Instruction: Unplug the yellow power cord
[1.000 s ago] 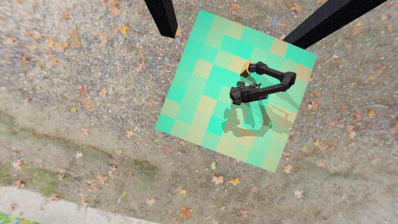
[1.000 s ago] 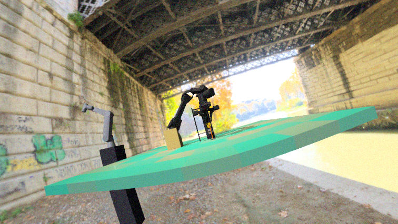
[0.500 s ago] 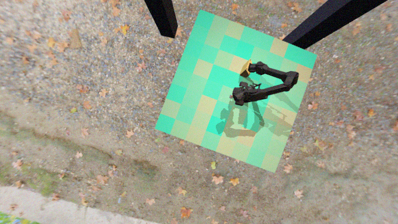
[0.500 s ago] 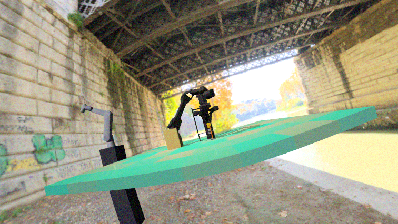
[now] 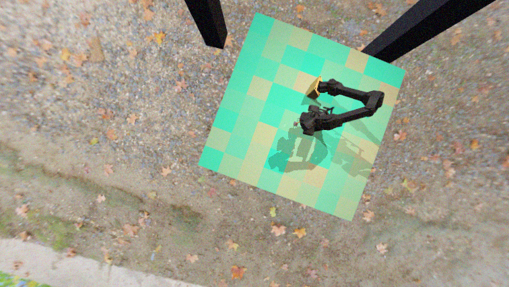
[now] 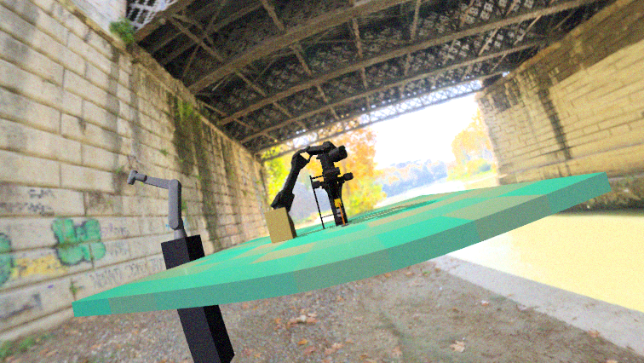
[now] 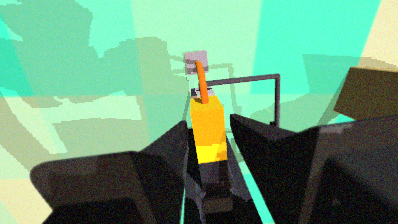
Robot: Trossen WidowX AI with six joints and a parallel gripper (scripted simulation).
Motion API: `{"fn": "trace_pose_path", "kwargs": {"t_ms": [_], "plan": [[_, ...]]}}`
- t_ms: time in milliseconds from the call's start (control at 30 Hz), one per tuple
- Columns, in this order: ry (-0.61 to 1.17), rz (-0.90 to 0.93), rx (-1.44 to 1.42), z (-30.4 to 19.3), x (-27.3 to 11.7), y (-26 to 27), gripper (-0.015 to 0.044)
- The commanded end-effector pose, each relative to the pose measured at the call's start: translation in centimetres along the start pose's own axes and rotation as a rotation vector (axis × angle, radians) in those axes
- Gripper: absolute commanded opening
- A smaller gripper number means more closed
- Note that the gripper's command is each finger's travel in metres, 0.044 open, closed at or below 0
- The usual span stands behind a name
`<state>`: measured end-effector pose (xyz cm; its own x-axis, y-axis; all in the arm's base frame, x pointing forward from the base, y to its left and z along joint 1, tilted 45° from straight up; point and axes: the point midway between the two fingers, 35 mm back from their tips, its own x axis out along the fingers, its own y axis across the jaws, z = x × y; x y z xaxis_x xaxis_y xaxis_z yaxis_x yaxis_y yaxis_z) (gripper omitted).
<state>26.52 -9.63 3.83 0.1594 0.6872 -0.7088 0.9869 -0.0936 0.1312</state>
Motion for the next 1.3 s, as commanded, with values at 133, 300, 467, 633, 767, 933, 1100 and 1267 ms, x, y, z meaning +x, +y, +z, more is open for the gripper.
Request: {"fn": "trace_pose_path", "kwargs": {"t_ms": [133,300,467,633,767,933,1100,1267], "plan": [[0.001,0.005,0.002,-0.1,0.9,0.0,0.0160],[-0.001,0.000,-0.003,-0.1,0.7,0.0,0.0081],[-0.001,0.000,-0.003,-0.1,0.7,0.0,0.0028],[-0.001,0.000,-0.003,-0.1,0.7,0.0,0.0000],[-0.001,0.001,-0.003,0.3,0.7,0.1,0.0000],[-0.002,0.001,-0.002,1.0,0.7,0.2,0.0000],[-0.003,0.002,-0.002,1.8,0.6,0.2,0.0000],[-0.003,0.002,-0.001,2.6,0.6,0.2,0.0000]]}}
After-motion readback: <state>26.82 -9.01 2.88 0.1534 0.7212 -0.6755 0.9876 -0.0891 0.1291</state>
